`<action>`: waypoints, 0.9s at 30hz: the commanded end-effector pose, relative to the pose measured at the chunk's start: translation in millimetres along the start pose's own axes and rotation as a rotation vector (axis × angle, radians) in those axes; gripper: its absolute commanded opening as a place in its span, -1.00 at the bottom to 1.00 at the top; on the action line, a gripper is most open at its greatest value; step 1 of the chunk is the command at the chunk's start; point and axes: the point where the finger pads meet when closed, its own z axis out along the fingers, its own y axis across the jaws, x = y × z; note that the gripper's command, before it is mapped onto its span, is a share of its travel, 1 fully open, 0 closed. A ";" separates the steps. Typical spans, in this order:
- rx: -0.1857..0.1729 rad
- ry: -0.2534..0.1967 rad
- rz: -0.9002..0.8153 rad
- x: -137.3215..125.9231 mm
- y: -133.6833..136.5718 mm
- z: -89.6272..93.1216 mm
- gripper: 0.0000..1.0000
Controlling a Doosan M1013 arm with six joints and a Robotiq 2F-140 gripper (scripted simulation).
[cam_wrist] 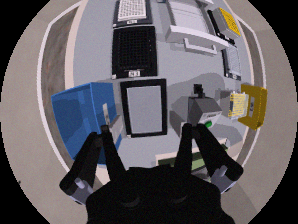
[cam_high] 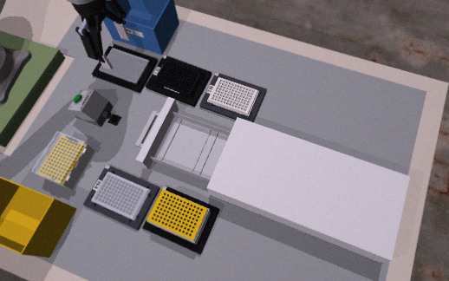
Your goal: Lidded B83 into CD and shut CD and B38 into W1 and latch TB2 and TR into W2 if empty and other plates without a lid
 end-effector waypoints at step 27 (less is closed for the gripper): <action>0.000 0.000 0.000 0.0 -0.1 34.3 0.33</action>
